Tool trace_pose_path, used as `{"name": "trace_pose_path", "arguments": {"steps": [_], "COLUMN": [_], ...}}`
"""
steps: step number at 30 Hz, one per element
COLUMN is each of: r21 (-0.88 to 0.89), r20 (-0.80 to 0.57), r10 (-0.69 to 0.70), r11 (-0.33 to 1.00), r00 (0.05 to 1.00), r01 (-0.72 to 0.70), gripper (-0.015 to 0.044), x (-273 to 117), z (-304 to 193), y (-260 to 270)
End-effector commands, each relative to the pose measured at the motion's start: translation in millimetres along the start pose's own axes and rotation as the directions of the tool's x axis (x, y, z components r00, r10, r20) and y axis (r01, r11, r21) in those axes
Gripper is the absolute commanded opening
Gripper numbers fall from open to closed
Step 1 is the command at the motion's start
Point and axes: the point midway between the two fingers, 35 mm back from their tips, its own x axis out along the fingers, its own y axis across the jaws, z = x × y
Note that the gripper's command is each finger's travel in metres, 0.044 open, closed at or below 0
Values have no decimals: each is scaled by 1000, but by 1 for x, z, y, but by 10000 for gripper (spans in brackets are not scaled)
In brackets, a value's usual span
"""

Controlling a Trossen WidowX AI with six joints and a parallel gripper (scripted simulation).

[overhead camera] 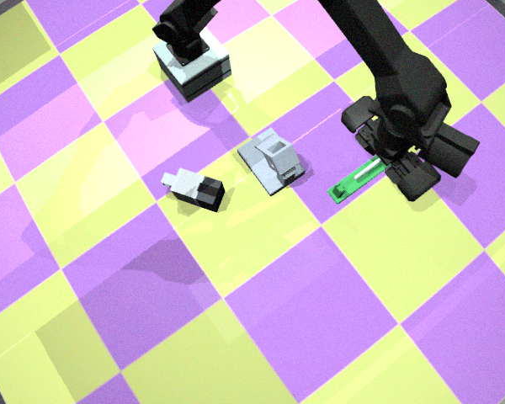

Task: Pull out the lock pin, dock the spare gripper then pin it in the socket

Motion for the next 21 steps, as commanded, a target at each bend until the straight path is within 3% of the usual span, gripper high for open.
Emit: {"name": "trace_pose_path", "arguments": {"steps": [1,12,18,21], "r21": [-3,-3,-3,-3], "r20": [-9,-9,-9,-9], "r10": [12,12,12,12], "r11": [1000,1000,1000,1000], "r00": [1000,1000,1000,1000], "r01": [-12,-12,-12,-12], "gripper": [180,180,23,2], "x": [9,9,9,9], "z": [-3,-3,-3,-3], "y": [3,3,3,3]}}
